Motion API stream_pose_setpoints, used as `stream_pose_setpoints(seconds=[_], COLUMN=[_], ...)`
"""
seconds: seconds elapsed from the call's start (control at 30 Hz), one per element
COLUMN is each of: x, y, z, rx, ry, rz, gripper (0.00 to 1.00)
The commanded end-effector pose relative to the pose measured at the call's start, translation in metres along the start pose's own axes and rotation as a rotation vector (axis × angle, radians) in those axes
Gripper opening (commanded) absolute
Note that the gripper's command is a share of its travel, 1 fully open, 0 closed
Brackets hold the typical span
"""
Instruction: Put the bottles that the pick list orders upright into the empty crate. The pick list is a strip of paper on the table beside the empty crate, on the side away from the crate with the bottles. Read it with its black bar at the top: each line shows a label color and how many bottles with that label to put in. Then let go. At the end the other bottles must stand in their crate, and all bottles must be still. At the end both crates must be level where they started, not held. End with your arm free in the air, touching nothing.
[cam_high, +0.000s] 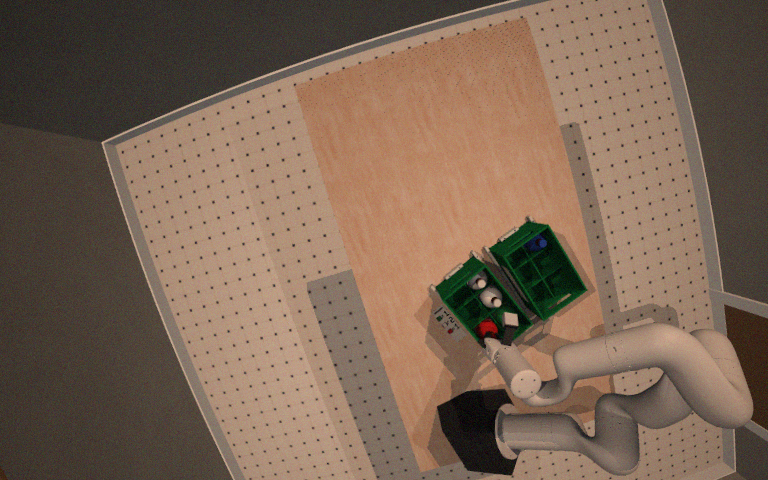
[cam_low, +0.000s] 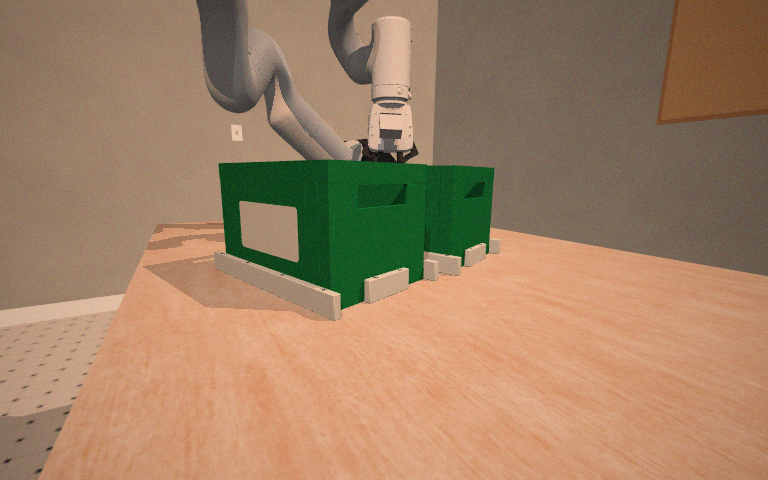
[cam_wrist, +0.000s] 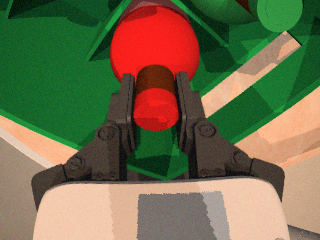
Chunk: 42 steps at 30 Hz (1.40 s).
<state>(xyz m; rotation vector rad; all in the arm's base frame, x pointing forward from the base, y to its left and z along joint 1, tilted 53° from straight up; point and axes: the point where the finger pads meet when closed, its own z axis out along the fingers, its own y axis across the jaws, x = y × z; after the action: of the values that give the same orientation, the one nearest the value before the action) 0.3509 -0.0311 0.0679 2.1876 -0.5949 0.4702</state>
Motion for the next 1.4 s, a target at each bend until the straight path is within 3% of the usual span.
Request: stream_pose_setpoints(seconds=[0.0,0.73,0.77,1.37], x=[0.0003,0.0003,0.0003,0.0003], y=[-0.0004,-0.0004,-0.0004,-0.0004], z=[-0.0004,-0.0004,0.003,0.003], rx=[0.001,0.001,0.001,0.001], ry=[0.001,0.001,0.001,0.001], rz=[0.0,0.0,0.0,0.0], gripper=[0.0,0.0,0.65,0.65])
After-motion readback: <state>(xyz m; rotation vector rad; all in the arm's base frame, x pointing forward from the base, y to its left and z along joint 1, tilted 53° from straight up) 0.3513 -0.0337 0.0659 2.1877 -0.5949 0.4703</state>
